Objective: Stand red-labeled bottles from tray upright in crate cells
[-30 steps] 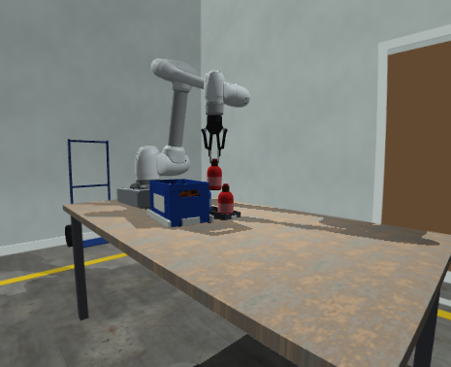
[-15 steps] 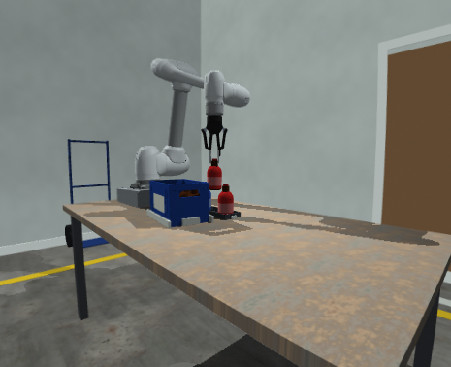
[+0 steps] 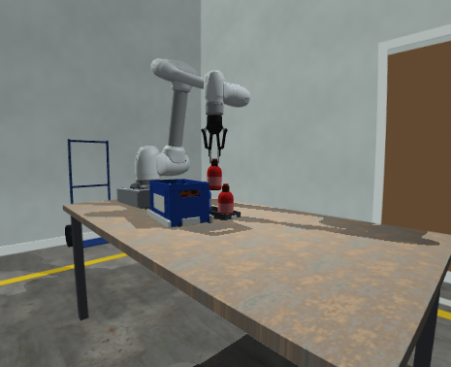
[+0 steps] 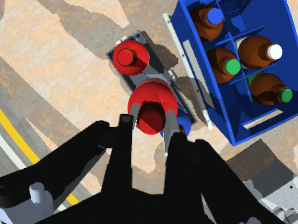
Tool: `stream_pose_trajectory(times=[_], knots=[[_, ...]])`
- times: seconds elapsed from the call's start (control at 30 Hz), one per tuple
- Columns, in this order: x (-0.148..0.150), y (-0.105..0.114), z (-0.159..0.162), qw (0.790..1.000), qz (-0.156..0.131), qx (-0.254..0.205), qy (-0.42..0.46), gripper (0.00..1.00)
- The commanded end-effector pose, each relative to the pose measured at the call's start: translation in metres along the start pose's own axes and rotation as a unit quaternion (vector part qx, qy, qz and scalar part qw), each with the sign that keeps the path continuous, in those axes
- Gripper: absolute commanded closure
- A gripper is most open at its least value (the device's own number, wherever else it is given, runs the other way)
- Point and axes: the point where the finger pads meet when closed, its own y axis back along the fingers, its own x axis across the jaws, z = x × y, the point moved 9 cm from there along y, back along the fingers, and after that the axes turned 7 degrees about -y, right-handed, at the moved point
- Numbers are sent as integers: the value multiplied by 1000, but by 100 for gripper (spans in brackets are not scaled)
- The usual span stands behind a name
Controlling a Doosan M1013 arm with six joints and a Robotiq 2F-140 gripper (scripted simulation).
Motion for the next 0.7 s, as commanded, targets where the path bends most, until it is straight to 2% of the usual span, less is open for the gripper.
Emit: stream_pose_trajectory(times=[0.0, 0.67], knots=[[0, 0, 0, 1000, 0, 0, 0, 100], [0, 2, 0, 1000, 0, 0, 0, 100]])
